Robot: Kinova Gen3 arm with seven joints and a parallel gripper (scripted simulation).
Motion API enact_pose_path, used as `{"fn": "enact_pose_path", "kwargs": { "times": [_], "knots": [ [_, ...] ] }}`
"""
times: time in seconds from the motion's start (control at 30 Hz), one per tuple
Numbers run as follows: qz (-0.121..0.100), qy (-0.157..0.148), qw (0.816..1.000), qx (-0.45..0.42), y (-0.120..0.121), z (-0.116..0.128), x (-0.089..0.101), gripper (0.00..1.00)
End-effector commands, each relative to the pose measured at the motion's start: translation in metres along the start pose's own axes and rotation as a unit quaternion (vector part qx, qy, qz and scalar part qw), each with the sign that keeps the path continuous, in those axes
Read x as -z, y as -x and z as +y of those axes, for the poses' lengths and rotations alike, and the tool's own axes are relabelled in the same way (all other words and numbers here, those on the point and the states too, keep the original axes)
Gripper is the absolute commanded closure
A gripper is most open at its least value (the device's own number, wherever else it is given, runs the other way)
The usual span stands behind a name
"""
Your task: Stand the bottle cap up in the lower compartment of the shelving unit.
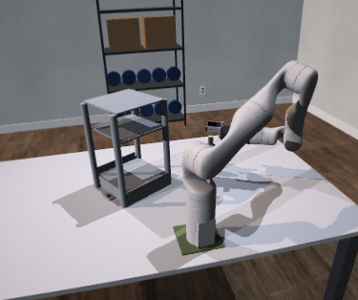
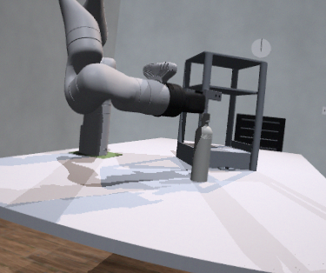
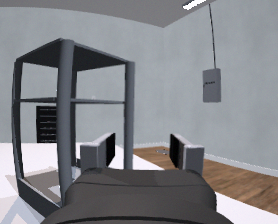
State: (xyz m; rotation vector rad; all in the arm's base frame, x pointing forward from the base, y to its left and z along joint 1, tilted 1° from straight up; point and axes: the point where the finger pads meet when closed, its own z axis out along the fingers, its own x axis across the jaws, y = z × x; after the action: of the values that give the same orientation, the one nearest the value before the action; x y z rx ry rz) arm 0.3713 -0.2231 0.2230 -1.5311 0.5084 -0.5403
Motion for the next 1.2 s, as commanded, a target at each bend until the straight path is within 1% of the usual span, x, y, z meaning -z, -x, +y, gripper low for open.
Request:
{"fn": "enact_pose_path", "kwargs": {
  "times": [0.0,0.3,0.37,0.87,0.93,1.17],
  "knots": [
    [0.0,-0.003,1.0,-0.003,0.0,0.007,-0.001,0.0],
    [0.0,-0.003,1.0,-0.003,0.0,0.033,-0.001,0.0],
    [0.0,-0.003,1.0,-0.003,0.0,0.033,-0.001,0.0],
    [0.0,-0.003,1.0,-0.003,0.0,0.079,-0.001,0.0],
    [0.0,-0.003,1.0,-0.003,0.0,0.079,-0.001,0.0],
    [0.0,-0.003,1.0,-0.003,0.0,0.097,-0.001,0.0]
  ]
}}
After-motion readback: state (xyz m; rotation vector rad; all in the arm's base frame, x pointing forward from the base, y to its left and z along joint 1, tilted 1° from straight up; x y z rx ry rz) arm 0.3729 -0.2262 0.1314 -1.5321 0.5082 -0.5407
